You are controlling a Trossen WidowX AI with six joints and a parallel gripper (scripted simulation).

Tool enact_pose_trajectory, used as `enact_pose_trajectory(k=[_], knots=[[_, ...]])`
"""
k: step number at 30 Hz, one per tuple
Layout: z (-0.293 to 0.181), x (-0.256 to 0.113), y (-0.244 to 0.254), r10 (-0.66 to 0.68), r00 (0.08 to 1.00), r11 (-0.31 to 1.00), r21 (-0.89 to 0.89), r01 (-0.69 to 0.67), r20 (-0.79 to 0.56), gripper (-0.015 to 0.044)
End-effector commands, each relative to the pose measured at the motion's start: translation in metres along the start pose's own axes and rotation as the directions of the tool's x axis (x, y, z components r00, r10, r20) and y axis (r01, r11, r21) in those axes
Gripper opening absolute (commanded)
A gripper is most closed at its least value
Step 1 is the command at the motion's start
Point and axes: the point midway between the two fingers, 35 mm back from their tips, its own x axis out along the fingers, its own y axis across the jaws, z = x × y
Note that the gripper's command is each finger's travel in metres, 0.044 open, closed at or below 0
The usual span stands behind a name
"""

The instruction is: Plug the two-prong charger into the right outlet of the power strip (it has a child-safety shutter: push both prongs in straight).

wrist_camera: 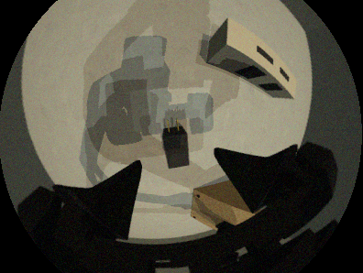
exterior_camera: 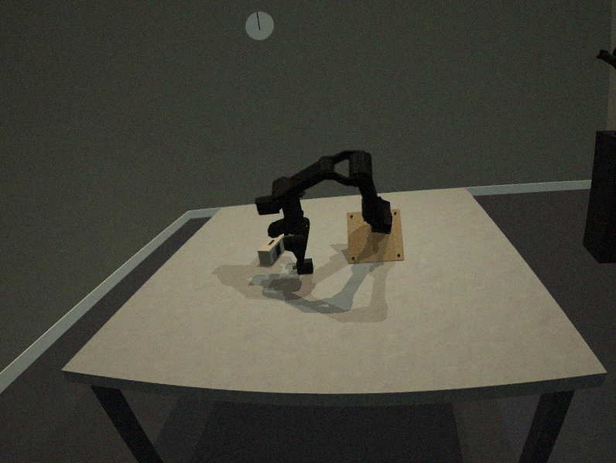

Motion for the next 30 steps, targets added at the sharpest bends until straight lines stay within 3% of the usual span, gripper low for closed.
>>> enact_pose_trajectory(k=[1, 30], knots=[[-0.002, 0.01, 0.0, 0.006, 1.0, 1.0, 0.008, -0.006, -0.01, 0.044], [0.0, 0.046, 0.001, 0.009, 1.0, 1.0, 0.008, -0.009, -0.01, 0.044]])
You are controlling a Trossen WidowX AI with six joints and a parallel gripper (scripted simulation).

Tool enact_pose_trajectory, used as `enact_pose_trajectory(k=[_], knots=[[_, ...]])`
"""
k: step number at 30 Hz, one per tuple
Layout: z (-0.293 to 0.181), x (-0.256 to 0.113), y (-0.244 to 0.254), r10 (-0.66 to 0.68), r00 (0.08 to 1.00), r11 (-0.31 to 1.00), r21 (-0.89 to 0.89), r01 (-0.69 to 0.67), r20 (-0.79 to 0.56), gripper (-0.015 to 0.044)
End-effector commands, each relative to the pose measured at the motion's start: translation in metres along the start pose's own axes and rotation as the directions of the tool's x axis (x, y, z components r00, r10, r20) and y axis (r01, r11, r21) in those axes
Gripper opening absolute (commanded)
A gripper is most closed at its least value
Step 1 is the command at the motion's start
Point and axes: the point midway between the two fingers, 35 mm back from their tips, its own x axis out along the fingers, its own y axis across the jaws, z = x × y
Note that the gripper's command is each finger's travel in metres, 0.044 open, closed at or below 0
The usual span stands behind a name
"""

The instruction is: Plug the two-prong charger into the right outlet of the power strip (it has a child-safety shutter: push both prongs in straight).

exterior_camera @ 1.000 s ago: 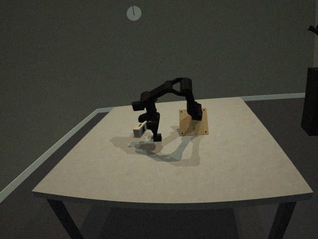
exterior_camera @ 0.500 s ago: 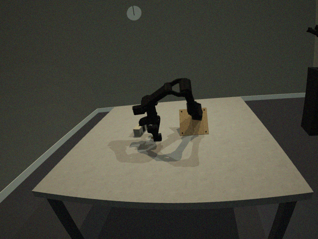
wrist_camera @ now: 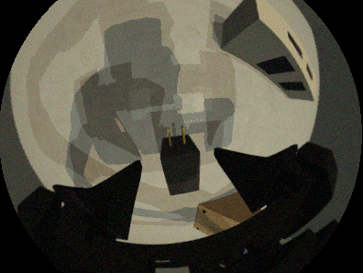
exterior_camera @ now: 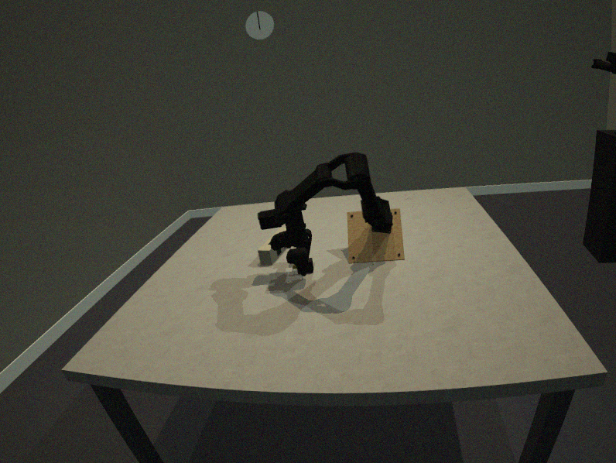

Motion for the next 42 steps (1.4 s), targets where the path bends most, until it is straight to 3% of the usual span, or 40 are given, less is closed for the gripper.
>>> enact_pose_trajectory(k=[1, 14, 19, 22, 35, 42], knots=[[-0.003, 0.003, -0.001, 0.005, 1.0, 1.0, 0.008, -0.005, -0.008, 0.044], [0.0, 0.0, 0.0, 0.0, 1.0, 1.0, 0.0, 0.0, -0.001, 0.0099], [0.0, 0.0, 0.0, 0.0, 1.0, 1.0, 0.0, 0.0, -0.001, 0.0065], [0.0, -0.004, 0.0, -0.001, 1.0, 1.0, 0.001, 0.001, -0.001, 0.0], [-0.01, -0.051, -0.004, 0.001, 1.0, 1.0, 0.009, -0.001, -0.008, 0.0], [-0.014, -0.054, -0.008, 0.002, 1.0, 1.0, 0.013, -0.002, -0.009, 0.0]])
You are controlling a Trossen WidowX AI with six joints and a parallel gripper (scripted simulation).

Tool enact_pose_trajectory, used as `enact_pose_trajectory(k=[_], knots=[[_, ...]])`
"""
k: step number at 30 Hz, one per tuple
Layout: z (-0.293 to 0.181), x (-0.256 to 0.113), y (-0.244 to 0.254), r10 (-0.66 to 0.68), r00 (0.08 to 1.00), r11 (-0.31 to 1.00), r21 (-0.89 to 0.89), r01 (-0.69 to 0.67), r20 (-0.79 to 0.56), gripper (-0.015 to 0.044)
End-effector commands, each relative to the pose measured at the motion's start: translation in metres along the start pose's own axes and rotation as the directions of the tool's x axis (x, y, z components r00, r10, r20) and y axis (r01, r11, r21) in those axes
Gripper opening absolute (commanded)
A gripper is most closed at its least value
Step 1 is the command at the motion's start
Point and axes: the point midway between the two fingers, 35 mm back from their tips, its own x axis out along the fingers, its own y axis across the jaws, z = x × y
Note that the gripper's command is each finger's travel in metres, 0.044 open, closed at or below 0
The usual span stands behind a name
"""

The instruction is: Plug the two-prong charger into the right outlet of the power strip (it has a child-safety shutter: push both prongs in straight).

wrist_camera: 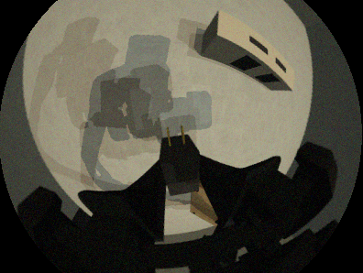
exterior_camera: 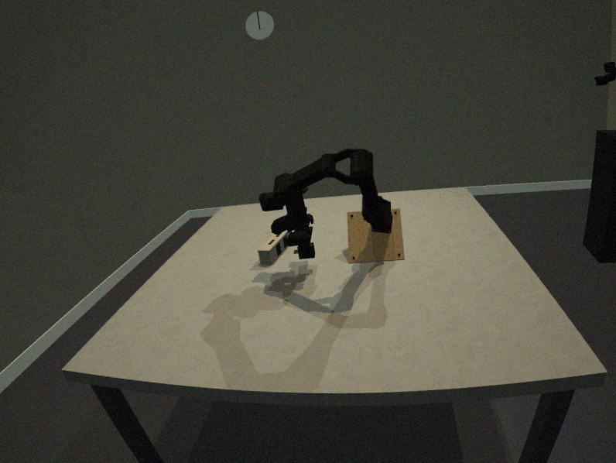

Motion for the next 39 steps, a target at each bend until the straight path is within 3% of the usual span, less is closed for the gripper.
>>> enact_pose_trajectory(k=[1, 39], knots=[[0.001, -0.004, -0.003, -0.006, 1.0, 1.0, -0.004, 0.006, 0.007, 0.0], [0.018, 0.016, -0.087, -0.01, 1.0, 0.992, 0.124, 0.009, 0.012, 0.0]])
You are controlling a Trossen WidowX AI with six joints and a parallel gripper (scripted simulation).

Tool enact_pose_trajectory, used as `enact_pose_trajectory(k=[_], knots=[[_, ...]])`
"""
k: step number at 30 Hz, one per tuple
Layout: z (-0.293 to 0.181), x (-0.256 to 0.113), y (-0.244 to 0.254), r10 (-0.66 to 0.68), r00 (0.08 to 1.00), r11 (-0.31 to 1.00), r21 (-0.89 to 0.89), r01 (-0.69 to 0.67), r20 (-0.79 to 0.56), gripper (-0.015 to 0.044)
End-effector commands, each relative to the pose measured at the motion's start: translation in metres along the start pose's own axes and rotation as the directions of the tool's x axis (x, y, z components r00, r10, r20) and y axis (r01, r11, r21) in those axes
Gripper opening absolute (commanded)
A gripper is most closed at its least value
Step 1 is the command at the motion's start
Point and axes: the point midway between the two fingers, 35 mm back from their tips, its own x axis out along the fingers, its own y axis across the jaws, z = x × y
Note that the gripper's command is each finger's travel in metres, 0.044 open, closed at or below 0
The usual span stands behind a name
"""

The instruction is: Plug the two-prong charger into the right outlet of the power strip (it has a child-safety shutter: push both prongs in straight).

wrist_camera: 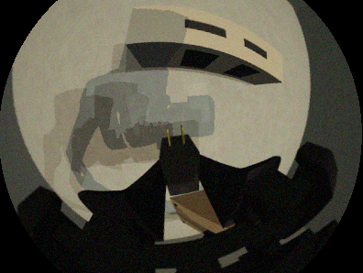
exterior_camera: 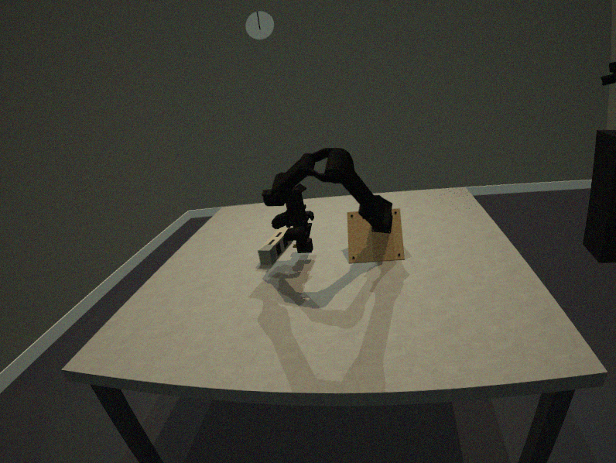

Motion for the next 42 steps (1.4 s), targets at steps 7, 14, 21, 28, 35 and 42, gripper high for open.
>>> enact_pose_trajectory(k=[7, 14, 21, 28, 35, 42], knots=[[0.004, 0.007, -0.026, -0.002, 1.0, 0.999, 0.037, 0.002, 0.001, 0.0], [0.004, 0.012, -0.042, 0.0, 1.0, 0.998, 0.06, 0.0, 0.001, 0.0], [0.004, 0.017, -0.057, 0.002, 1.0, 0.997, 0.083, -0.002, 0.002, 0.0], [0.003, 0.022, -0.073, 0.005, 1.0, 0.994, 0.106, -0.006, 0.002, 0.0], [0.004, 0.024, -0.08, 0.007, 1.0, 0.993, 0.116, -0.007, 0.002, 0.0], [0.011, 0.024, -0.082, 0.007, 1.0, 0.993, 0.117, -0.008, 0.003, 0.0]])
